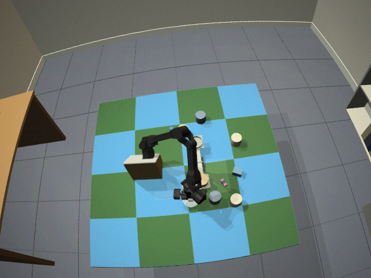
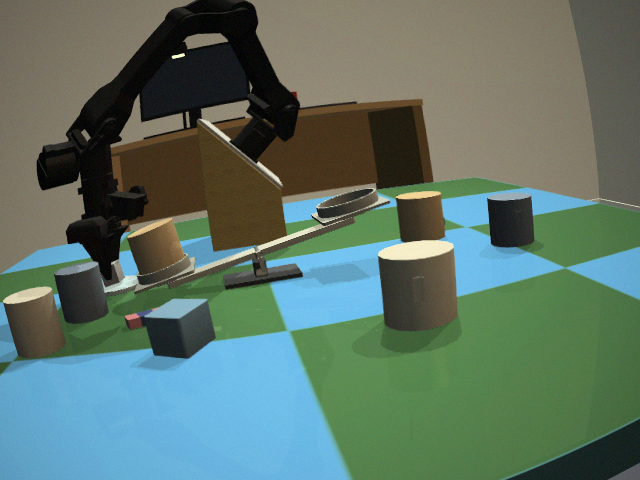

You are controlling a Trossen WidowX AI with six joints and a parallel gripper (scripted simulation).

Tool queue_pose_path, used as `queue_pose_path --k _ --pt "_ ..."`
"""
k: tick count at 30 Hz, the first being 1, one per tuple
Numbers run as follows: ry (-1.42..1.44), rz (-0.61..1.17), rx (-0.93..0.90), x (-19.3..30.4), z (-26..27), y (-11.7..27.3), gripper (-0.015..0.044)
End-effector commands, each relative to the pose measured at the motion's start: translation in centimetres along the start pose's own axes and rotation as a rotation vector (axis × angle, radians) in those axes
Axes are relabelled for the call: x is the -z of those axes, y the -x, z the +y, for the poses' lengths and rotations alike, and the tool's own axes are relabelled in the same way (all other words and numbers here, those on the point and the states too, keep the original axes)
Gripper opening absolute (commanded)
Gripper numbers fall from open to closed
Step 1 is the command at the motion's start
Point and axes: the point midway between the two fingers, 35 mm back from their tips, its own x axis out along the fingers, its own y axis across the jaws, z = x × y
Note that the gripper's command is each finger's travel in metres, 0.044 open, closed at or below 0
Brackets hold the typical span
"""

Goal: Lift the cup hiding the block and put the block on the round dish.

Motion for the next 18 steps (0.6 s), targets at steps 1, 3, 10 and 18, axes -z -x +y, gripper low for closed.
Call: queue_pose_path --k 1,3,10,18 --pt "0.002 0.0 0.0 0.0 0.0 0.0 0.0184" --pt "0.002 0.0 0.0 0.0 0.0 0.0 0.0236" --pt "0.001 0.0 0.0 0.0 0.0 0.2 0.042" --pt "-0.005 -0.001 0.003 0.0 0.0 5.8 0.044"
